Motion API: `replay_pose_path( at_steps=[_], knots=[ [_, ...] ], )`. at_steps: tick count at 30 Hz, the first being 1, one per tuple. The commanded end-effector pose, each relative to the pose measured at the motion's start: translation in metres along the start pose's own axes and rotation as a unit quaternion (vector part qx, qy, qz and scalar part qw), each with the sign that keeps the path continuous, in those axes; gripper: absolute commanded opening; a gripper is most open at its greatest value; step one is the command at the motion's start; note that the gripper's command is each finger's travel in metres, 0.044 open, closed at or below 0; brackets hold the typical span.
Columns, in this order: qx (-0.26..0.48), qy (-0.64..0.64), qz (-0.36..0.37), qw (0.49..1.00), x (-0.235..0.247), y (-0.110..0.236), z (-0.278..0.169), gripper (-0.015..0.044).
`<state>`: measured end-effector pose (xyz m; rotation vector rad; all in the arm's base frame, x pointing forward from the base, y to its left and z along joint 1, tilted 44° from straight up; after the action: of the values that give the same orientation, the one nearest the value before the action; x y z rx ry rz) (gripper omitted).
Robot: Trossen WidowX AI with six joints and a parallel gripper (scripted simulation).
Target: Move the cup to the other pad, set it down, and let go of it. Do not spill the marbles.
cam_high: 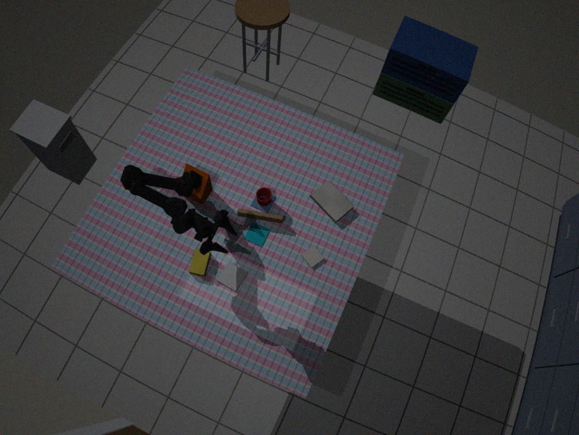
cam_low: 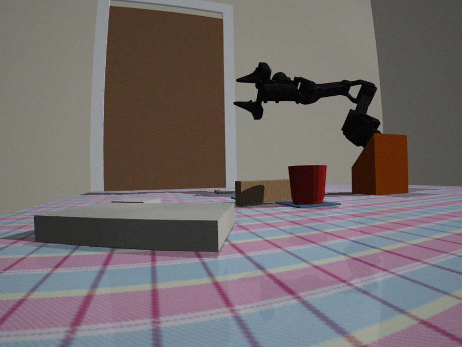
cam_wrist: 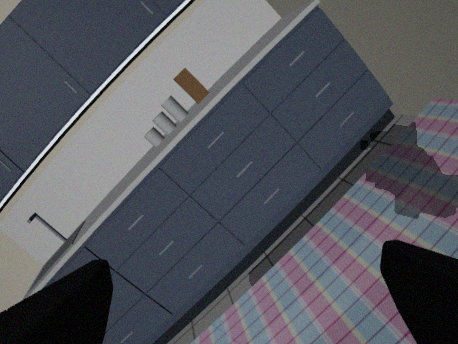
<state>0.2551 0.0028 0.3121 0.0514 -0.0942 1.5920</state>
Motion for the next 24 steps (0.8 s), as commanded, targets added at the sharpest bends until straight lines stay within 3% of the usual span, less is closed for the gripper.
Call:
replay_pose_path(
  at_steps=[1,5,10,17,24],
  knots=[
    [0.006,-0.005,-0.001,1.0,0.0,-0.002,-0.002,0.0374],
    [0.12,-0.096,-0.024,0.988,0.011,-0.031,-0.038,0.0269],
    [0.273,-0.192,-0.097,0.938,0.033,-0.059,-0.1,0.0148],
    [0.428,-0.243,-0.249,0.834,0.07,-0.064,-0.192,0.0148],
    [0.466,-0.186,-0.429,0.751,0.097,-0.041,-0.272,0.0148]
  ],
)
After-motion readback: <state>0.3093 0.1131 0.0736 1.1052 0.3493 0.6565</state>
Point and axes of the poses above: the point midway between the two fingers, 35 mm back from their tips, its own y axis back along the fingers, its own x axis across the jaws, z = x × y, the point moved 6 cm from there along y, back along the fingers, and after that the axes turned 7 degrees about -y, right-handed, at the moved point
